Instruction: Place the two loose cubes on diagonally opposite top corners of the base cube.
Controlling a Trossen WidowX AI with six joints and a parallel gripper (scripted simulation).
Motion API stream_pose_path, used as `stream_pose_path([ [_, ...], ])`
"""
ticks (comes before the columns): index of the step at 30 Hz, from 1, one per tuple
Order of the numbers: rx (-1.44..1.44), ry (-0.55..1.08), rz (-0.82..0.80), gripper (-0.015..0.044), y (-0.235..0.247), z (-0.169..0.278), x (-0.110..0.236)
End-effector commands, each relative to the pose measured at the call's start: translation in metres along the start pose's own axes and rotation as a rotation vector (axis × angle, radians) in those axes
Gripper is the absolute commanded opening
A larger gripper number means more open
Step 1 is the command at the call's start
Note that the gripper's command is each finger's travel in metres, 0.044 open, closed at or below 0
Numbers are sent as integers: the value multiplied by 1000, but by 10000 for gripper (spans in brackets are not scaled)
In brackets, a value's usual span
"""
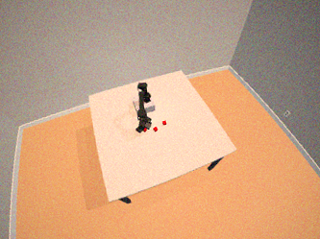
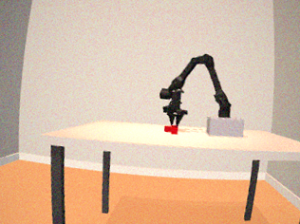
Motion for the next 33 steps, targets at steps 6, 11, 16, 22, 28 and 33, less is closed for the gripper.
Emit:
stream_pose_path([
  [6, 5, 2, -8, 265, 2, 1, -17],
  [11, 5, 2, -8, 160, 2, 1, -17],
  [16, 5, 2, -8, 105, 2, 1, -17],
  [22, -18, -12, 29, 105, -1, -3, -10],
  [28, -15, -11, 25, 105, -2, -4, 1],
  [33, -13, -10, 22, 105, -3, -5, 10],
])
Point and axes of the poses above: the point midway between the two fingers, 35 mm back from their tips, its own x axis back along the fingers, its own y axis across the jaws, z = x × y, the point moved 6 cm from there along x, back along the fingers, and after that the axes turned 12 degrees about -x, right-handed, at the moved point
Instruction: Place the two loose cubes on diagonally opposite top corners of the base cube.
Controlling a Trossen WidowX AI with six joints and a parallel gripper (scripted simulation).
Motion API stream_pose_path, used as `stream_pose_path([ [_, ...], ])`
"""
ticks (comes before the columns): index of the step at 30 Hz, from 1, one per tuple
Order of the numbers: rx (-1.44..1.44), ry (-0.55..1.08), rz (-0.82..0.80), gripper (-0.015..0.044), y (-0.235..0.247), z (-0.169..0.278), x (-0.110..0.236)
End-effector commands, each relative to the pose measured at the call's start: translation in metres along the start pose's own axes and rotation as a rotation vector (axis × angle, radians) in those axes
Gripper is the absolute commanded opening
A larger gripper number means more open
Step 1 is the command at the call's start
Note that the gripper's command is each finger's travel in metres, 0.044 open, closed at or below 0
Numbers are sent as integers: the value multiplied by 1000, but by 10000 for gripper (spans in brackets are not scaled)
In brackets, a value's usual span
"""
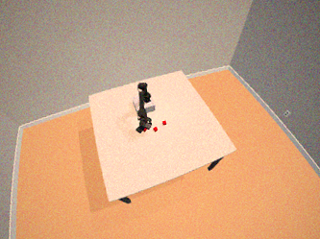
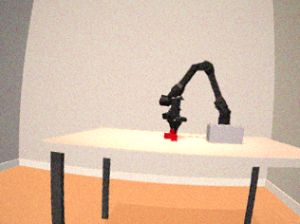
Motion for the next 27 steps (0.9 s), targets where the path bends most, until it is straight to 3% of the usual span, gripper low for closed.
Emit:
stream_pose_path([
  [1, -3, -3, 7, 105, -3, -2, 11],
  [27, 7, 3, -10, 105, -3, -1, 61],
])
Point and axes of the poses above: the point midway between the two fingers, 35 mm back from their tips, its own x axis back along the fingers, its own y axis across the jaws, z = x × y, the point moved 6 cm from there along x, back along the fingers, and after that the axes turned 12 degrees about -x, right-handed, at the moved point
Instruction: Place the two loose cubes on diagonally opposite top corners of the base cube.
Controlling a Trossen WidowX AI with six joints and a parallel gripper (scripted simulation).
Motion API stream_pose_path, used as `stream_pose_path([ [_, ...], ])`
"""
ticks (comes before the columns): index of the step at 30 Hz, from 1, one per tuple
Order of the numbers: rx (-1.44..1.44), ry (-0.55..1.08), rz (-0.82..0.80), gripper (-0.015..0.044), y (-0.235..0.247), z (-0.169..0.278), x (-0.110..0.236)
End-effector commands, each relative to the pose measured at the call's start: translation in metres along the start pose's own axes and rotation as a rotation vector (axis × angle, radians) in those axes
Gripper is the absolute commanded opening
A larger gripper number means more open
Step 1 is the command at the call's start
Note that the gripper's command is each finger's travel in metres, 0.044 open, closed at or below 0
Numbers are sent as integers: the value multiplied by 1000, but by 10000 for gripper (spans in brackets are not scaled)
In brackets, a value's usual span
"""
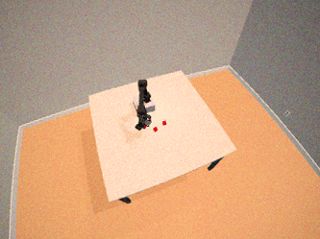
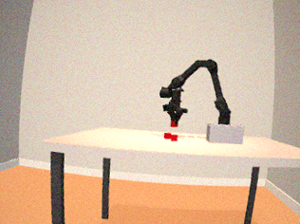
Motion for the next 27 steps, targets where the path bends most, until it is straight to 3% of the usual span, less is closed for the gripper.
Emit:
stream_pose_path([
  [1, 6, -8, 1, 105, 0, 0, 12],
  [16, 12, -4, -9, 105, 2, 3, 41],
  [27, -136, -4, -13, 105, 21, -12, 38],
])
Point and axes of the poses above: the point midway between the two fingers, 35 mm back from their tips, its own x axis back along the fingers, its own y axis across the jaws, z = x × y, the point moved 6 cm from there along x, back along the fingers, and after that the axes turned 12 degrees about -x, right-handed, at the moved point
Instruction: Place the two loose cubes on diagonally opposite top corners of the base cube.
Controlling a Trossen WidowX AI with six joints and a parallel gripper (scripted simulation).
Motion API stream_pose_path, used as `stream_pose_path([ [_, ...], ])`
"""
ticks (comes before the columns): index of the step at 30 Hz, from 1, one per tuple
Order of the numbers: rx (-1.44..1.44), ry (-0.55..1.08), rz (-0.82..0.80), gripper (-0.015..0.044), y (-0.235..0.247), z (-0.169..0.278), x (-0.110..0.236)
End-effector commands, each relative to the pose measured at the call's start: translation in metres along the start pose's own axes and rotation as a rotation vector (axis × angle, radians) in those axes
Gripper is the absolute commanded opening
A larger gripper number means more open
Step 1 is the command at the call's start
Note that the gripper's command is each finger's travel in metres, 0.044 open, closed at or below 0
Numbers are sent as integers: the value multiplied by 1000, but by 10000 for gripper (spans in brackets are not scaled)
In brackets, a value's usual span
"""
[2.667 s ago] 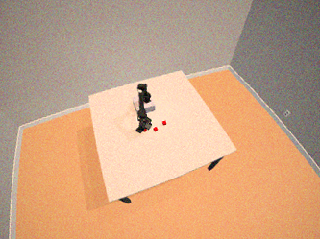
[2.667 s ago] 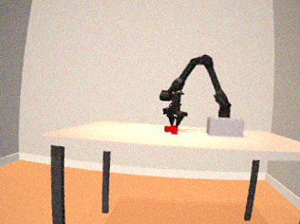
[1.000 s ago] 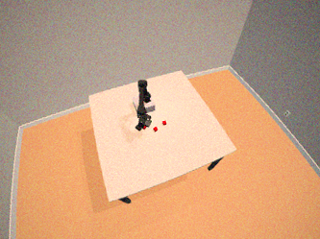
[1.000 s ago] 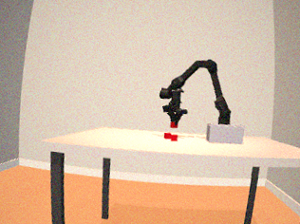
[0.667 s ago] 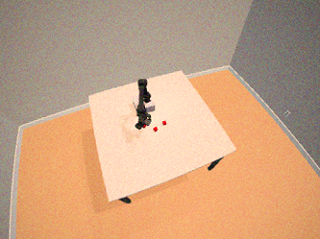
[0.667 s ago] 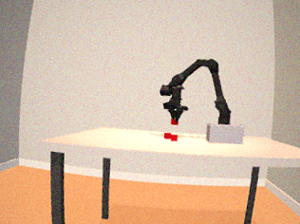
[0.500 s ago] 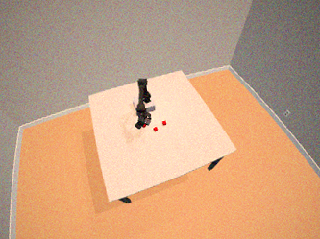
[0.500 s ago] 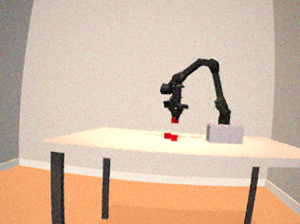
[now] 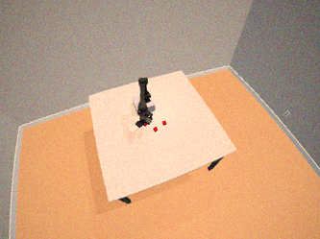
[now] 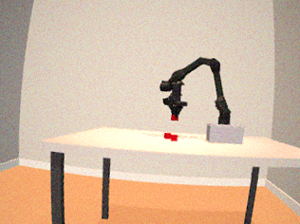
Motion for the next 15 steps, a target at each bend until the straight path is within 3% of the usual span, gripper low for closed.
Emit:
stream_pose_path([
  [1, -82, -2, -4, 105, 12, -8, -2],
  [15, -359, -3, -9, 105, 52, -30, -11],
])
Point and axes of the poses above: the point midway between the two fingers, 35 mm back from their tips, its own x axis back along the fingers, its own y axis across the jaws, z = x × y, the point moved 6 cm from there along x, back along the fingers, and after that the axes turned 12 degrees about -x, right-handed, at the moved point
